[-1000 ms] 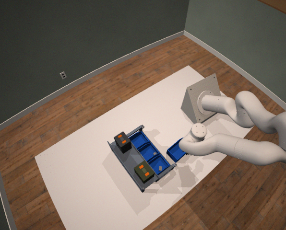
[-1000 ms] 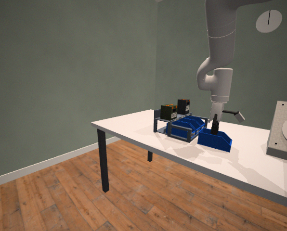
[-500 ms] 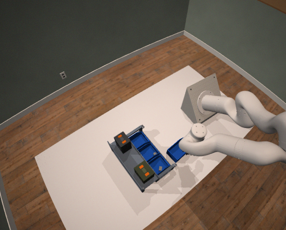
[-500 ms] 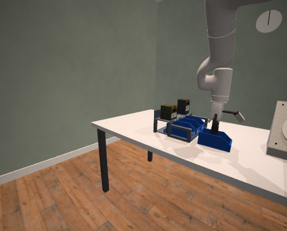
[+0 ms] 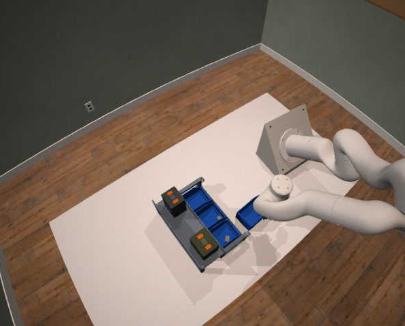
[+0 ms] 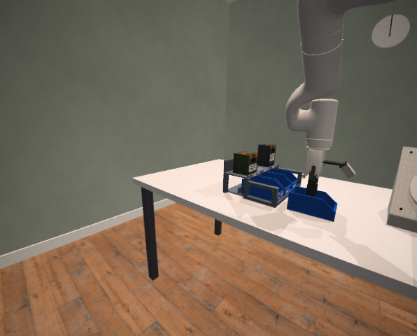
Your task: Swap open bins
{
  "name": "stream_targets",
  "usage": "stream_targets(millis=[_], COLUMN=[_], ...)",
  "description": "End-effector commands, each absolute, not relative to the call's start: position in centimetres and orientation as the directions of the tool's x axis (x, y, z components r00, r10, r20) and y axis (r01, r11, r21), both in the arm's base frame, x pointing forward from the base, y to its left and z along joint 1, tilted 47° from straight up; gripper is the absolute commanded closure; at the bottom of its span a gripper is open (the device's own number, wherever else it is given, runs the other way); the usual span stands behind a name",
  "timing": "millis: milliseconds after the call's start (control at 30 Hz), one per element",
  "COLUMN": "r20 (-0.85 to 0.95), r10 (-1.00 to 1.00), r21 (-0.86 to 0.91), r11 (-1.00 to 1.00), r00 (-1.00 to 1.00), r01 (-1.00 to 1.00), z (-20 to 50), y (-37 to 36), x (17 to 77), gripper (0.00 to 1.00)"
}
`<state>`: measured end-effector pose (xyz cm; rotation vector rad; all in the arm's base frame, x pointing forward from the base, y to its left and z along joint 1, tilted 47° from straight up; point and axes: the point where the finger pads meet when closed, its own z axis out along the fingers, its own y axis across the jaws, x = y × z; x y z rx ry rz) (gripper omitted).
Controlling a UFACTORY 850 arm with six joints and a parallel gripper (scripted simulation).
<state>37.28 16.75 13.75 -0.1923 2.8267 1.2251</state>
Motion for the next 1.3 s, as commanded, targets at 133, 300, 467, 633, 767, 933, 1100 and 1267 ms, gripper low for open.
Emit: stream_targets(millis=[133, 300, 467, 633, 767, 933, 1100, 1267], r20=[-0.101, -0.101, -0.101, -0.101, -0.101, -0.101, -0.101, -0.101], r10=[-0.092, -0.092, -0.092, -0.092, -0.092, -0.092, -0.092, -0.092], r21=[0.723, 0.723, 0.723, 0.723, 0.723, 0.723, 0.723, 0.723], r11=[0.678, 0.678, 0.678, 0.678, 0.678, 0.678, 0.678, 0.678], r00=[-0.991, -0.991, -0.991, -0.991, -0.991, -0.991, -0.991, -0.991], r01=[-0.136, -0.136, -0.136, -0.136, -0.136, -0.136, -0.136, -0.136], z=[13.7, 13.5, 13.2, 12.8, 12.4, 11.9, 11.5, 11.2], y=[16.8, 17.1, 17.3, 17.8, 18.2, 18.7, 19.1, 19.5], x=[37.3, 37.3, 37.3, 37.3, 37.3, 37.3, 37.3, 37.3], gripper=[0.74, 0.74, 0.74, 0.74, 0.74, 0.74, 0.74, 0.74])
